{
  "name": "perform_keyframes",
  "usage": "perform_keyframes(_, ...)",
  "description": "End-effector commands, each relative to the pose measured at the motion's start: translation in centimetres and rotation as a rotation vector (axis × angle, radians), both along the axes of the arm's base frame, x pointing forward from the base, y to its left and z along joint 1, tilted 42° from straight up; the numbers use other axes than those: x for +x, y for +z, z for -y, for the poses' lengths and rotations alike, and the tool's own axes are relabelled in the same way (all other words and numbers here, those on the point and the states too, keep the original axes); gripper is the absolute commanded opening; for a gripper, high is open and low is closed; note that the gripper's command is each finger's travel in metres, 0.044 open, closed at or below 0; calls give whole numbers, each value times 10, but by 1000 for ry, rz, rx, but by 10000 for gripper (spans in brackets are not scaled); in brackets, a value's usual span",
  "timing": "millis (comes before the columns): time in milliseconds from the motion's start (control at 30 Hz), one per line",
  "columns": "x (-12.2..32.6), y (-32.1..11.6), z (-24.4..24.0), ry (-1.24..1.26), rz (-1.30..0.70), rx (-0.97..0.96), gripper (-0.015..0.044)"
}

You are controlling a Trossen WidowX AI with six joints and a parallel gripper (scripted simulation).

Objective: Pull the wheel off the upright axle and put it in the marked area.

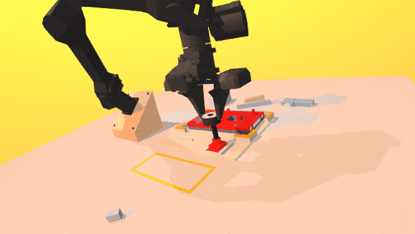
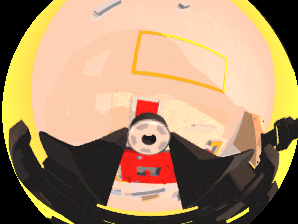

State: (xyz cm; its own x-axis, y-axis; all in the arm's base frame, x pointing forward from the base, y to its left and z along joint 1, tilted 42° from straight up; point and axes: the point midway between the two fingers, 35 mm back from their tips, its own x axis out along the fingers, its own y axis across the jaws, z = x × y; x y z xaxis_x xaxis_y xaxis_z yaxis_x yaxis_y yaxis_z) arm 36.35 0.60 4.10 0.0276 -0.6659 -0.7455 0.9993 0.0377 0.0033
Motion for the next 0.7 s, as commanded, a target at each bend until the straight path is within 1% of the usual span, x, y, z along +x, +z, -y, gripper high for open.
perform_keyframes(0,1,16,-15,3,15,8,0)
perform_keyframes(67,-2,23,-21,2,15,8,0)
perform_keyframes(200,-3,23,-22,2,15,8,0)
perform_keyframes(267,-4,19,-15,8,4,2,0)
perform_keyframes(667,-26,56,20,6,8,6,0)
